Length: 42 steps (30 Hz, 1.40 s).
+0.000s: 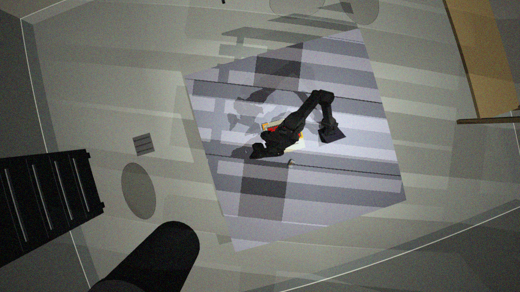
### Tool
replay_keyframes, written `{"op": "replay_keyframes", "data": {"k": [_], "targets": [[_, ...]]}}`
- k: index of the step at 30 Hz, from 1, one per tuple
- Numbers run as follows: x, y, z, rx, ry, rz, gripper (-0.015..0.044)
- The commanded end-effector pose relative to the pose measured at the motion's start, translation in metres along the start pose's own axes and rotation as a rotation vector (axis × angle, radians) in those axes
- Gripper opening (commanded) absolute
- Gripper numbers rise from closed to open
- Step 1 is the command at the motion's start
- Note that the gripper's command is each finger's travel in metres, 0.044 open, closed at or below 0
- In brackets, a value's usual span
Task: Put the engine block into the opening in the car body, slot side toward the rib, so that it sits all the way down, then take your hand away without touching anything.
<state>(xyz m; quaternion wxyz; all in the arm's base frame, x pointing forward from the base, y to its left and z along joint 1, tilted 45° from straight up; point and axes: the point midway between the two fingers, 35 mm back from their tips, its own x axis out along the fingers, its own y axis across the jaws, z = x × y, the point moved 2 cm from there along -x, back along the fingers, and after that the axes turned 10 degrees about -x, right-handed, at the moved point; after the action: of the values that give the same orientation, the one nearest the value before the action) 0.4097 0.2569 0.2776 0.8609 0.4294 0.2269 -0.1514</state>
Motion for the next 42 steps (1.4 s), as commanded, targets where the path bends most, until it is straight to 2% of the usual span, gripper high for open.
{"op": "replay_keyframes", "data": {"k": [1, 12, 23, 36, 42], "targets": [[0.014, -0.022, -0.024, -0.070, 0.034, -0.093, 0.0440], [0.042, -0.098, -0.085, -0.299, 0.117, -0.379, 0.0440], [0.049, -0.177, -0.127, -0.530, 0.177, -0.669, 0.0440], [0.031, -0.263, -0.145, -0.802, 0.205, -1.014, 0.0440], [0.035, -0.272, -0.144, -0.816, 0.204, -1.031, 0.0440]]}}
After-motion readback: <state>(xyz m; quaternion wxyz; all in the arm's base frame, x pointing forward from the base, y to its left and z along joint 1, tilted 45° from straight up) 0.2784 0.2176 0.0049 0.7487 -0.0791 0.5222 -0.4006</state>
